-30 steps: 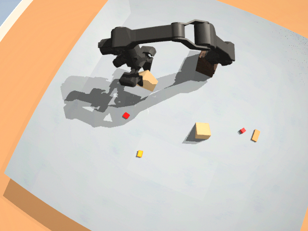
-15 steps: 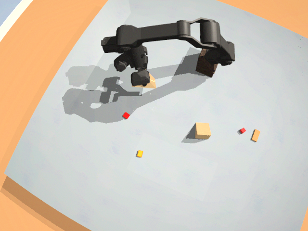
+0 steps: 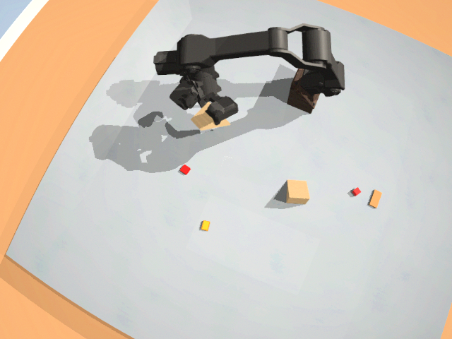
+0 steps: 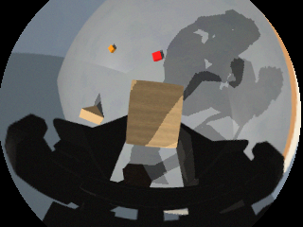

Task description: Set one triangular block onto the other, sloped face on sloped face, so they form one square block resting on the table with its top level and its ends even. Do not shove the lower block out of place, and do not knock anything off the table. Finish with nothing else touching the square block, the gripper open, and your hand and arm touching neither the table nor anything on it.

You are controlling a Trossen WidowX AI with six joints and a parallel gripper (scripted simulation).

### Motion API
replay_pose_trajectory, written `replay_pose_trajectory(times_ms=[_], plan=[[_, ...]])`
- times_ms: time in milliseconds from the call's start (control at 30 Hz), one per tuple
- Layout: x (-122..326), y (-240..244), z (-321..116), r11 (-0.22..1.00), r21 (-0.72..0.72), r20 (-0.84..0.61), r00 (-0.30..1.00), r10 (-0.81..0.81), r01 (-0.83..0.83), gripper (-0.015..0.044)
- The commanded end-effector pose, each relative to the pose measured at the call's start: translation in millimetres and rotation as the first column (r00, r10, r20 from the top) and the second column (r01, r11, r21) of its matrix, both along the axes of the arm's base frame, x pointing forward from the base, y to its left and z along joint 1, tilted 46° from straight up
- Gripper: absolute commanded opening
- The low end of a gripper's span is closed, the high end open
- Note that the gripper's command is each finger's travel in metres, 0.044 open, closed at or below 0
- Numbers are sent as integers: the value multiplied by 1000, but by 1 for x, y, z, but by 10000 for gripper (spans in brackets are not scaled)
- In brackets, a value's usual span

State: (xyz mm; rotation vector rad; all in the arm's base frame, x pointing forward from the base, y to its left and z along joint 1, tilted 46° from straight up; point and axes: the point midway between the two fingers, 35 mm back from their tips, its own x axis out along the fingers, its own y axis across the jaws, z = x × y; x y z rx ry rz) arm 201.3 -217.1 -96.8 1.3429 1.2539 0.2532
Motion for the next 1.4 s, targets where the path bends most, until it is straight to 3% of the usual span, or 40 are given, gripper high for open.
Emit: replay_pose_trajectory(times_ms=[0, 367, 767, 967, 1367], plan=[[0, 2, 1, 998, -50, 87, 995, 43, -38, 0], [-1, 3, 3, 953, -265, 329, 914, 236, -150, 0], [-3, 5, 5, 836, -512, 490, 731, 475, -200, 0], [-2, 5, 8, 827, -525, 495, 719, 488, -200, 0], [15, 20, 62, 826, -527, 486, 725, 488, -202, 0]])
